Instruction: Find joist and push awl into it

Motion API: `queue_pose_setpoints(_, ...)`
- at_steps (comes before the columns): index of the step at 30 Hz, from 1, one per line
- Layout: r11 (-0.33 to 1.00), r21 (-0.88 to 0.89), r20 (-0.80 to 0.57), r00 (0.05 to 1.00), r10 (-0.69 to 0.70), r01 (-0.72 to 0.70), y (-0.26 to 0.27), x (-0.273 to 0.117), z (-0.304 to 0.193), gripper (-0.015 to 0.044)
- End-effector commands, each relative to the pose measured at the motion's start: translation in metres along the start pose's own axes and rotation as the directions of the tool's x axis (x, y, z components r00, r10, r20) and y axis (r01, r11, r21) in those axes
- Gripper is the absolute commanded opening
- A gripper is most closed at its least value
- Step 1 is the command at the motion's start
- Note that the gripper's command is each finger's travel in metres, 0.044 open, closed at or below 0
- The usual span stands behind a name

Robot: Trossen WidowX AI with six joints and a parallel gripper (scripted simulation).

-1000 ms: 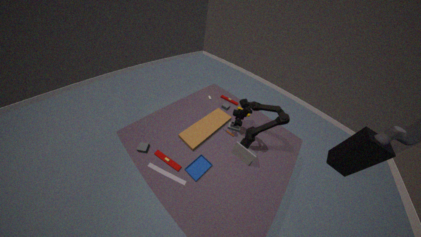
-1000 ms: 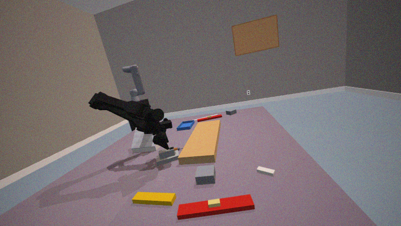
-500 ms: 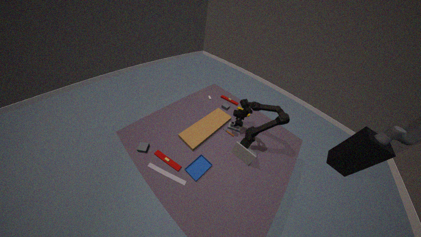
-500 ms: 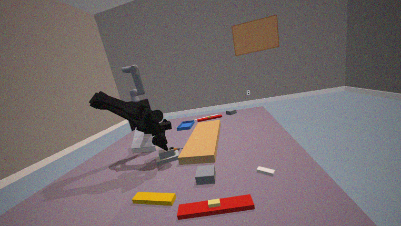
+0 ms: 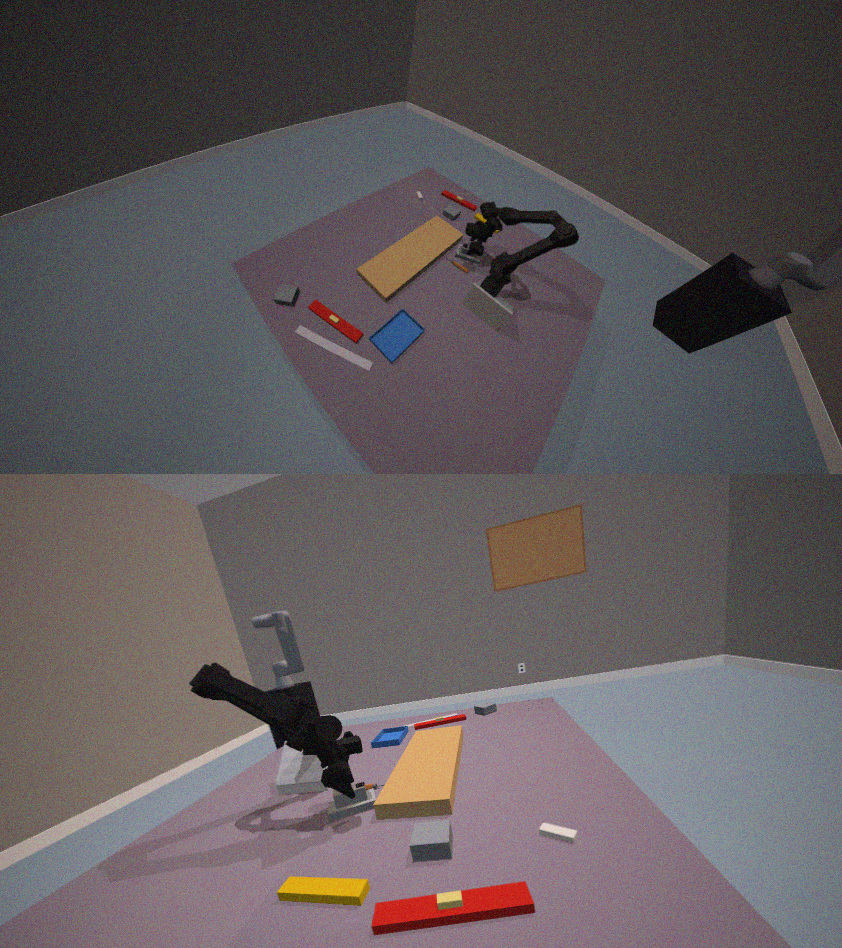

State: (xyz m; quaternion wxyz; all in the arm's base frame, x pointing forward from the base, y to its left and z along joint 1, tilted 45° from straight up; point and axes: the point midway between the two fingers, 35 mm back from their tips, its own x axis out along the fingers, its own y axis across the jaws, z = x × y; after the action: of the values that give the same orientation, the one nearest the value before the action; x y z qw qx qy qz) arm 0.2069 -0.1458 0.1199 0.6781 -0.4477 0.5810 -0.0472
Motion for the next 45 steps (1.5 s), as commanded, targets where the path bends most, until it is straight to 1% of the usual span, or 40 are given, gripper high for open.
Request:
queue_pose_setpoints(1,1.000,-0.009,-0.001,1.000,0.009,-0.009,0.002,0.009,-0.002,0.0440)
queue_pose_setpoints(14,1.000,-0.010,-0.002,1.000,0.005,-0.005,0.003,0.026,-0.008,0.0440)
queue_pose_setpoints(18,1.000,-0.010,-0.002,1.000,0.005,-0.005,0.003,0.026,-0.008,0.0335)
queue_pose_setpoints(44,1.000,-0.010,-0.002,1.000,0.005,-0.005,0.003,0.026,-0.008,0.0162)
queue_pose_setpoints(45,1.000,-0.010,-0.002,1.000,0.006,-0.006,0.003,0.025,-0.008,0.0135)
